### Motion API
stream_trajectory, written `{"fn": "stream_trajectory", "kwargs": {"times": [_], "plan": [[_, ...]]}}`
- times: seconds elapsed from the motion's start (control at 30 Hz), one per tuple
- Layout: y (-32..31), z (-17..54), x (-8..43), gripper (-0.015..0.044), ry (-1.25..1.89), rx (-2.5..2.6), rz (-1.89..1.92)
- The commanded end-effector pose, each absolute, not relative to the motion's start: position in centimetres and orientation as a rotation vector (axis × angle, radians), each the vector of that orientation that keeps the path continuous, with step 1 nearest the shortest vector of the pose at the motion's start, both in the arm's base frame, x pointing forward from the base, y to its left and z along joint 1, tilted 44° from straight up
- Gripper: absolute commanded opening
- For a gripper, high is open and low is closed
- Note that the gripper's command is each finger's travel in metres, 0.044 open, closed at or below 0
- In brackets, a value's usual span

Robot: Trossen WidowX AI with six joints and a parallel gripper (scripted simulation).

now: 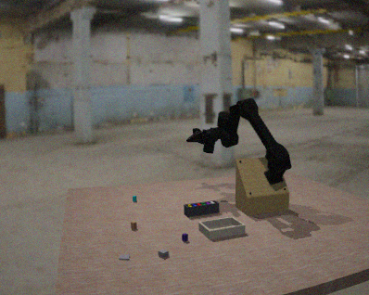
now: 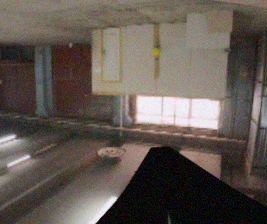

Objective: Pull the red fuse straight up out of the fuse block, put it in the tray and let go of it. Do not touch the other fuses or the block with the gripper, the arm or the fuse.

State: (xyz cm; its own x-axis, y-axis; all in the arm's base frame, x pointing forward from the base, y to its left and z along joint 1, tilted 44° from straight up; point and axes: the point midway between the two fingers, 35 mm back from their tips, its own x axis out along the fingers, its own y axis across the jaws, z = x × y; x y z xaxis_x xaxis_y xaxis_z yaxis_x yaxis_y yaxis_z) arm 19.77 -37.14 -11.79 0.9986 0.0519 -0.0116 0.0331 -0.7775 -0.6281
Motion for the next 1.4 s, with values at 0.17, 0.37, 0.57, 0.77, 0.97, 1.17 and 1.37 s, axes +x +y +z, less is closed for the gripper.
{"fn": "stream_trajectory", "kwargs": {"times": [0.17, 0.37, 0.57, 0.77, 0.97, 1.17, 1.37], "plan": [[-36.9, -10.9, 25.1, 0.0072, -0.053, -2.158, 0.129], [-34.0, -10.2, 31.1, 0.0072, -0.007, -1.802, 0.31], [-31.1, -9.8, 33.6, 0.0072, 0.036, -1.619, 0.431], [-27.6, -9.3, 35.3, 0.0072, 0.09, -1.448, 0.561], [-23.6, -8.7, 36.2, 0.0072, 0.155, -1.287, 0.699], [-19.4, -7.9, 36.2, 0.0072, 0.232, -1.135, 0.843], [-15.0, -6.8, 35.4, 0.0072, 0.322, -0.991, 0.993]]}}
